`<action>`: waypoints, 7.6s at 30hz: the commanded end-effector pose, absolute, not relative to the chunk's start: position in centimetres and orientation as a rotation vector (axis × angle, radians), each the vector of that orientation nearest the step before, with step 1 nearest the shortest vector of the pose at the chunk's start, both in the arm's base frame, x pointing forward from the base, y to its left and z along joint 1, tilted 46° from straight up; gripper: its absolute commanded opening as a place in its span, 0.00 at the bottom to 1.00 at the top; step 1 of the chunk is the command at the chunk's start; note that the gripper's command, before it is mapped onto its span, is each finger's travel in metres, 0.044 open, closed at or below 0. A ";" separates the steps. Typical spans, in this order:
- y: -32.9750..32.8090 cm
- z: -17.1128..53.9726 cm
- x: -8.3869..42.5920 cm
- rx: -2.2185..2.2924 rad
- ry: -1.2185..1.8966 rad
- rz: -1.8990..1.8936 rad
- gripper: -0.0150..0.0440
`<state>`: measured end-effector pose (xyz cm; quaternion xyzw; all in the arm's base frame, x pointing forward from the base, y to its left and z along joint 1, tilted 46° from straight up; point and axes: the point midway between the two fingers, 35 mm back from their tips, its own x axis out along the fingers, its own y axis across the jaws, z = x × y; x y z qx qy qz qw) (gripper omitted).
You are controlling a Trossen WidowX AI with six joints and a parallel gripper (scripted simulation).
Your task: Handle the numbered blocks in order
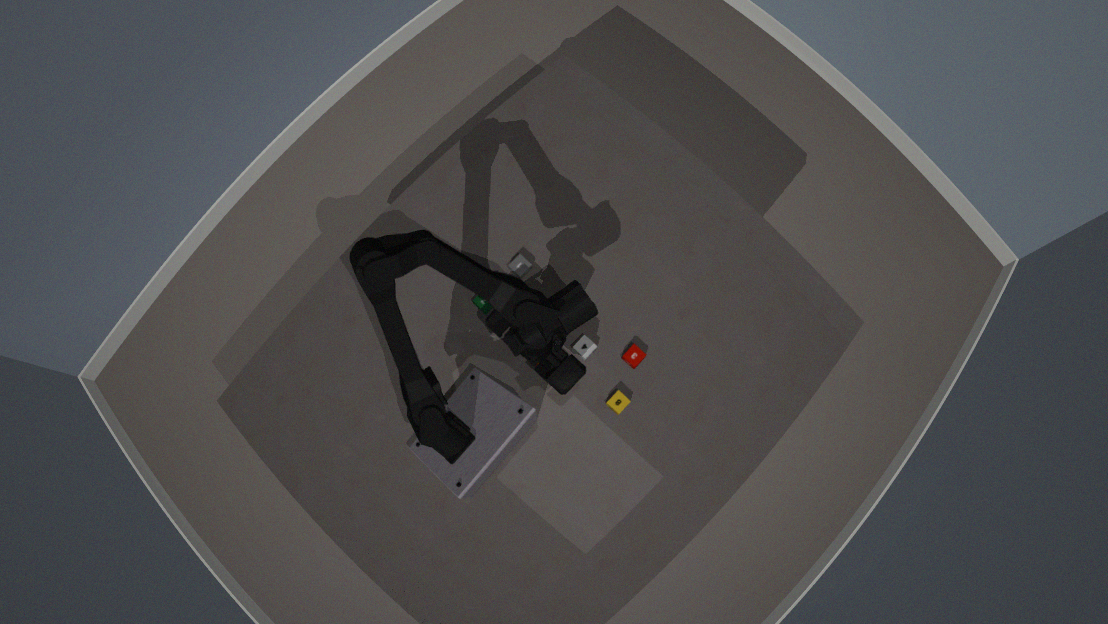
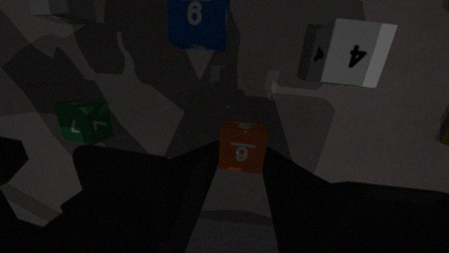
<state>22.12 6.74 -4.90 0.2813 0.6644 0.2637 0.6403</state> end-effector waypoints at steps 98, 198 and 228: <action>-1.7 3.3 22.4 0.647 1.516 0.595 0.46; 15.2 6.4 23.1 0.654 1.513 0.604 0.93; 6.1 11.4 24.4 0.622 1.530 0.580 0.46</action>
